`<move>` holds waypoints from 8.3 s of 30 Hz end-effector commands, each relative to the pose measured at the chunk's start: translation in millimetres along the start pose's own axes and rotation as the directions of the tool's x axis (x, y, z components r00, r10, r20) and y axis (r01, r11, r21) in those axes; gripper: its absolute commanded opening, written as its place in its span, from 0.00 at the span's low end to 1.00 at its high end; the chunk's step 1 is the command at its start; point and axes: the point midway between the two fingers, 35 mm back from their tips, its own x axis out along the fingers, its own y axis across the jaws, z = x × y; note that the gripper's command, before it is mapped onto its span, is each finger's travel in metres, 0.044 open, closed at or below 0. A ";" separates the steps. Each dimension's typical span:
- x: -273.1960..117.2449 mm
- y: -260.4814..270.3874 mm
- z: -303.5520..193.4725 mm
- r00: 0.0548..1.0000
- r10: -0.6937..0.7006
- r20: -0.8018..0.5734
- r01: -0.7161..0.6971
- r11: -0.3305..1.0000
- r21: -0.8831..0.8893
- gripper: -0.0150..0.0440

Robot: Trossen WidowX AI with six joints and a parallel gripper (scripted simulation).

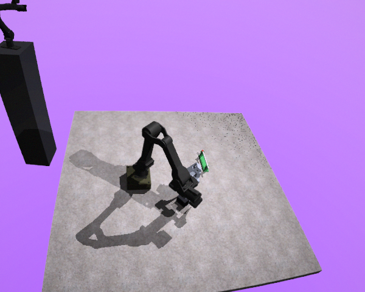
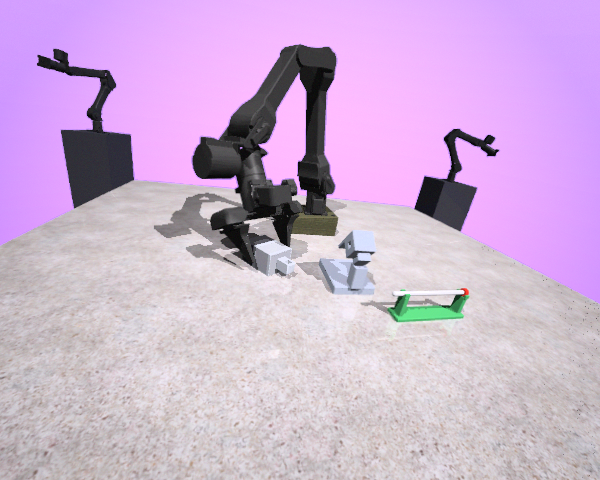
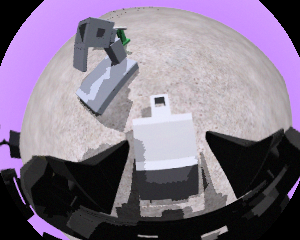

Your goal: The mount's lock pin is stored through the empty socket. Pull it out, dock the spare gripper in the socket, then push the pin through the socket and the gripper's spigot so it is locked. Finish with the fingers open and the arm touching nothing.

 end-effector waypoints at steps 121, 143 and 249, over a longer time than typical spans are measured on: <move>-34.8 107.4 51.8 0.684 0.166 -0.711 -0.143 0.985 0.093 0.25; -43.0 122.9 54.7 0.478 -0.092 -0.874 -0.002 0.994 -0.106 0.25; -11.1 125.3 150.8 0.217 -0.898 -0.382 0.383 0.438 -0.813 0.25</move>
